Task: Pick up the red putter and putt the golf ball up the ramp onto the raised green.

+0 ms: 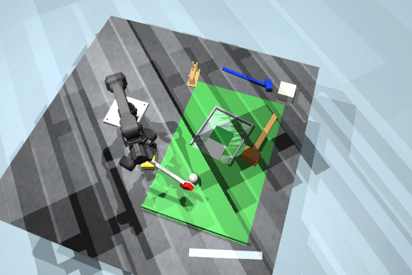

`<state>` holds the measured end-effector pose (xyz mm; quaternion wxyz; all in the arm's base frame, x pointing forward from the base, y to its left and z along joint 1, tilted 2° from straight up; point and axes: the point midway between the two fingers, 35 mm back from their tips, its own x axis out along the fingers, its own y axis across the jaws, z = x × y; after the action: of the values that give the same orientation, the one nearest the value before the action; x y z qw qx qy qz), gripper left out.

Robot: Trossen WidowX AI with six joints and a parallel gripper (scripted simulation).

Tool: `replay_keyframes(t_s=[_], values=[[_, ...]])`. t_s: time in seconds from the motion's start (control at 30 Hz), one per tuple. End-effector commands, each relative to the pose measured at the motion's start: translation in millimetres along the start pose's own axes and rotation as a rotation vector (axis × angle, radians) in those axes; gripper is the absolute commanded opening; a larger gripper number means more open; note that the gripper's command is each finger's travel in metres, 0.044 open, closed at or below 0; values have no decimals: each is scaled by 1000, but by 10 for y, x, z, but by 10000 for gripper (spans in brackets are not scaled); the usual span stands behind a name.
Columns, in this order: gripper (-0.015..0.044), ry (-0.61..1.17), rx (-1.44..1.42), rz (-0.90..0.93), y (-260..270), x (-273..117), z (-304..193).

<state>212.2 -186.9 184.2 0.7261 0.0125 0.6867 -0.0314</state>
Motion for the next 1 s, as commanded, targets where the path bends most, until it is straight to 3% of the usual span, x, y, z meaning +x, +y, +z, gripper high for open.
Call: replay_keyframes(t_s=[0.0,0.3,0.97], values=[[0,-7,13,-6,-27,48,3],[0,-7,13,-6,-26,344,2],[0,-7,13,-6,-27,611,5]])
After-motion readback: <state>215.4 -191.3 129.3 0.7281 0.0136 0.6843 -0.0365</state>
